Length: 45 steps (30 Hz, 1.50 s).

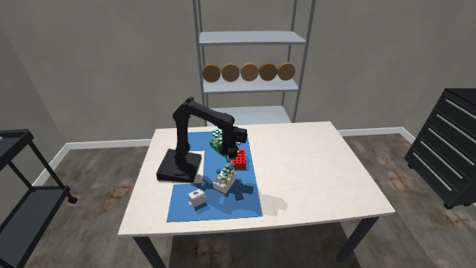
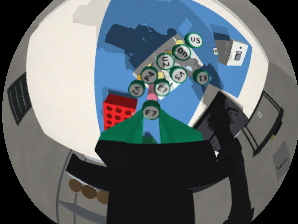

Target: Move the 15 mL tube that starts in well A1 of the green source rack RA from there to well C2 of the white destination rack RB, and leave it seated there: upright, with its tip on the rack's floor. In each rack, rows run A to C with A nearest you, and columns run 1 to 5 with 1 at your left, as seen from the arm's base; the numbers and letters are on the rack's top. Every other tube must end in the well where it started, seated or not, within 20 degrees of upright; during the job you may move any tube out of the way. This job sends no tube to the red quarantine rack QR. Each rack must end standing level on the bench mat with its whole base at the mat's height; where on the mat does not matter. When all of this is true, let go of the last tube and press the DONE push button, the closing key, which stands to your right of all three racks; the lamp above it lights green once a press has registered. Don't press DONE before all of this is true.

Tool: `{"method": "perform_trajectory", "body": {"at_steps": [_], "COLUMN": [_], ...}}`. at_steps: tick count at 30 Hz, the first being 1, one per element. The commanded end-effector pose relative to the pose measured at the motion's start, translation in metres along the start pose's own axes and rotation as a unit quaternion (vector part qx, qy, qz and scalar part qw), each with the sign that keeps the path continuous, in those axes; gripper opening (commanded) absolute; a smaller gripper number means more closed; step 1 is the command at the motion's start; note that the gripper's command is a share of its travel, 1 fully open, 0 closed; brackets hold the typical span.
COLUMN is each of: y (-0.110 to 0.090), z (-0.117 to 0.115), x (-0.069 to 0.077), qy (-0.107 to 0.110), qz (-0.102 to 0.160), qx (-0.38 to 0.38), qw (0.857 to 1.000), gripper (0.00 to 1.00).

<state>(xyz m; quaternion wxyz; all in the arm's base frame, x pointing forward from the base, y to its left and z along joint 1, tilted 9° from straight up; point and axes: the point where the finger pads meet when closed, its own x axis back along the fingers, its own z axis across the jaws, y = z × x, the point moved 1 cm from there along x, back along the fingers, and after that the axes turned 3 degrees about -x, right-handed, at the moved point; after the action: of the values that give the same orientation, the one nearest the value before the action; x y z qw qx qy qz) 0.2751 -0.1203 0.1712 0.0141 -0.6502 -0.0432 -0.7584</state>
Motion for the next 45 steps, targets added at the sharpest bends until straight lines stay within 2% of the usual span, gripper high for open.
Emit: {"method": "perform_trajectory", "body": {"at_steps": [1, 45], "y": [0.001, 0.002], "z": [0.001, -0.002], "x": [0.003, -0.016], "qy": [0.006, 0.006], "qz": [-0.005, -0.005], "qx": [0.000, 0.000], "qw": [1.000, 1.000], "gripper": [0.00, 0.00]}}
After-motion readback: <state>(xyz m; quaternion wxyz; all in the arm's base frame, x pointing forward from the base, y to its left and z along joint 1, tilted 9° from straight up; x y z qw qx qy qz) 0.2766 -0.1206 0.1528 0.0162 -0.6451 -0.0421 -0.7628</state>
